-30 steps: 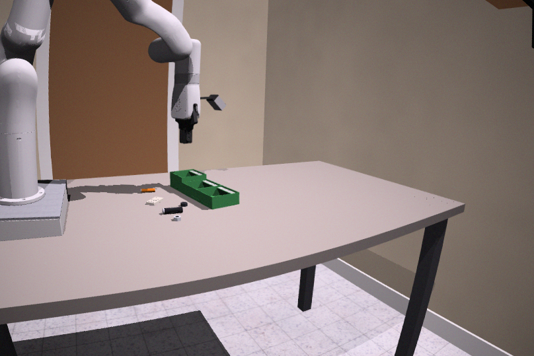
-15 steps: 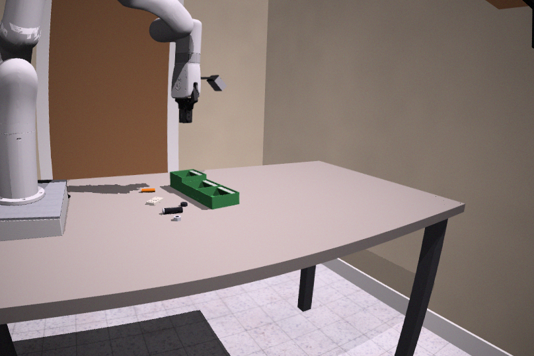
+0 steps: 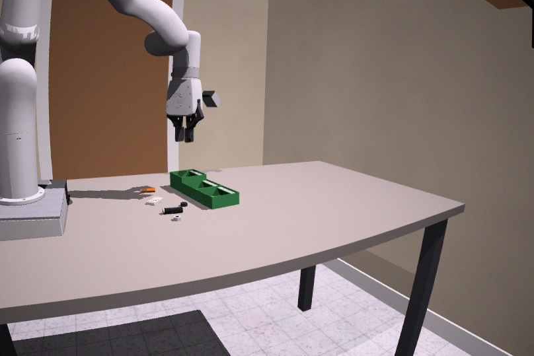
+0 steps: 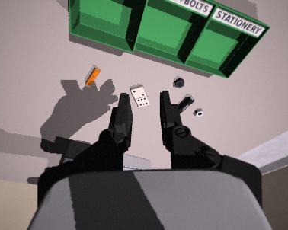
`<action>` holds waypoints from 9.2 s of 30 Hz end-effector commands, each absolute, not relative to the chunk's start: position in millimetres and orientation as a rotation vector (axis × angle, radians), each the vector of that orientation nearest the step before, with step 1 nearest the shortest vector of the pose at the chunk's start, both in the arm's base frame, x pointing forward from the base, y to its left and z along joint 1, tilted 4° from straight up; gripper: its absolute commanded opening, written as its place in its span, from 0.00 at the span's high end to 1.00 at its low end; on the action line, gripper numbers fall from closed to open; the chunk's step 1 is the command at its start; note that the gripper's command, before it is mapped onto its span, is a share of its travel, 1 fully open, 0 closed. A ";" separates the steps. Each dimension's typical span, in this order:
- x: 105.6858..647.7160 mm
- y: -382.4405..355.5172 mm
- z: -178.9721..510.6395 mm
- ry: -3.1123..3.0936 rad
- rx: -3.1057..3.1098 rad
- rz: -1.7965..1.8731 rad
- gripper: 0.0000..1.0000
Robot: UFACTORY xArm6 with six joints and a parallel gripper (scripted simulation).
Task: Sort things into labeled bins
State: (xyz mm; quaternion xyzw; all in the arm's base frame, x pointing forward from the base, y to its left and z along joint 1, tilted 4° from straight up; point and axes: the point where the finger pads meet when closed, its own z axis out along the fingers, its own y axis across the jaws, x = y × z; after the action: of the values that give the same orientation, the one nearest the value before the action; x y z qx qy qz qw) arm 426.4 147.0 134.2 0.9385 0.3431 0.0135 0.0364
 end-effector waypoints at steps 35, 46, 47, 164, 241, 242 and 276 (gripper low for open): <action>413.2 40.4 58.3 1.115 2.875 0.063 0.70; 413.1 41.7 58.3 1.115 2.875 0.063 0.70; 413.1 41.7 58.3 1.115 2.875 0.063 0.70; 414.3 41.0 39.8 1.115 2.875 0.063 1.00; 470.7 128.7 56.4 2.487 1.802 0.006 1.00; 470.8 128.6 56.4 2.487 1.802 0.006 1.00; 473.2 126.7 14.5 2.487 1.802 0.006 1.00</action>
State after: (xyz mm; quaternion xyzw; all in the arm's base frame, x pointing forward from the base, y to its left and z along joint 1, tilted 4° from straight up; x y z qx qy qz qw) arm 471.0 126.5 20.7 0.5864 0.8093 0.0001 0.0335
